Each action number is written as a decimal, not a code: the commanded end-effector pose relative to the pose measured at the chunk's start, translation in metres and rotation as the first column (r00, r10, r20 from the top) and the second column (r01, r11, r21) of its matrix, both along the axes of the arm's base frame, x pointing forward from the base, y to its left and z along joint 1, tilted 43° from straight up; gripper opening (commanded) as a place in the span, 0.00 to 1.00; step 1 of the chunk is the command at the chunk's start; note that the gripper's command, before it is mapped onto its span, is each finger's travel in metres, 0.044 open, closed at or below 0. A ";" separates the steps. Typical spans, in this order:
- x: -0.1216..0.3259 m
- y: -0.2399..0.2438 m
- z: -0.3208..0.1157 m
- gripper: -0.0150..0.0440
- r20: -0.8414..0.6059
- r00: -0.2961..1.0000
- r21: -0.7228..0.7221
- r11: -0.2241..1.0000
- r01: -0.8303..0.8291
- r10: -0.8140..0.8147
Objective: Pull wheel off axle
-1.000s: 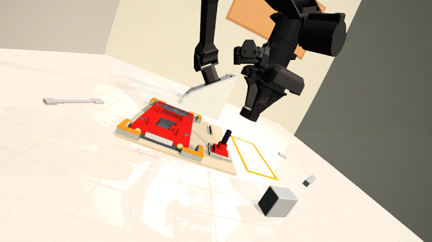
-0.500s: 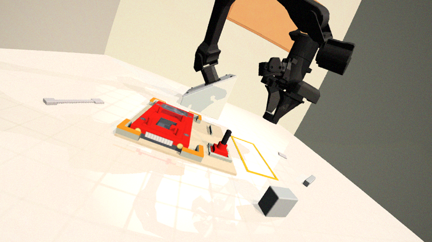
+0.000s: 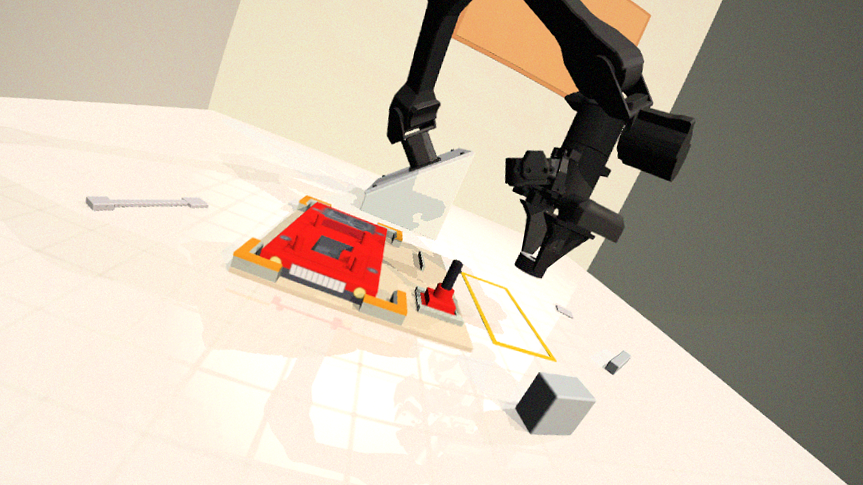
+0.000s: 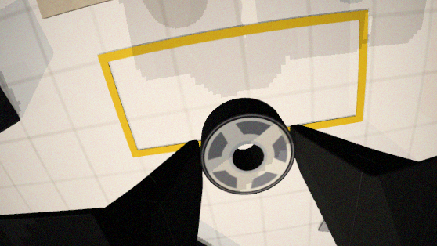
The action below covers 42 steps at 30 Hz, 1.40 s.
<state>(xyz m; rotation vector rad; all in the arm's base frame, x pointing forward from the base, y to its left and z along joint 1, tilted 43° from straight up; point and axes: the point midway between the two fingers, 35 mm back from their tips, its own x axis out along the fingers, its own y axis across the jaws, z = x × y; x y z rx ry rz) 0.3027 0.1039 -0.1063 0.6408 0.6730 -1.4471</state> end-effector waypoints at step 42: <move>-0.088 -0.001 0.058 1.00 -0.020 1.000 -0.013 1.000 -0.002 0.002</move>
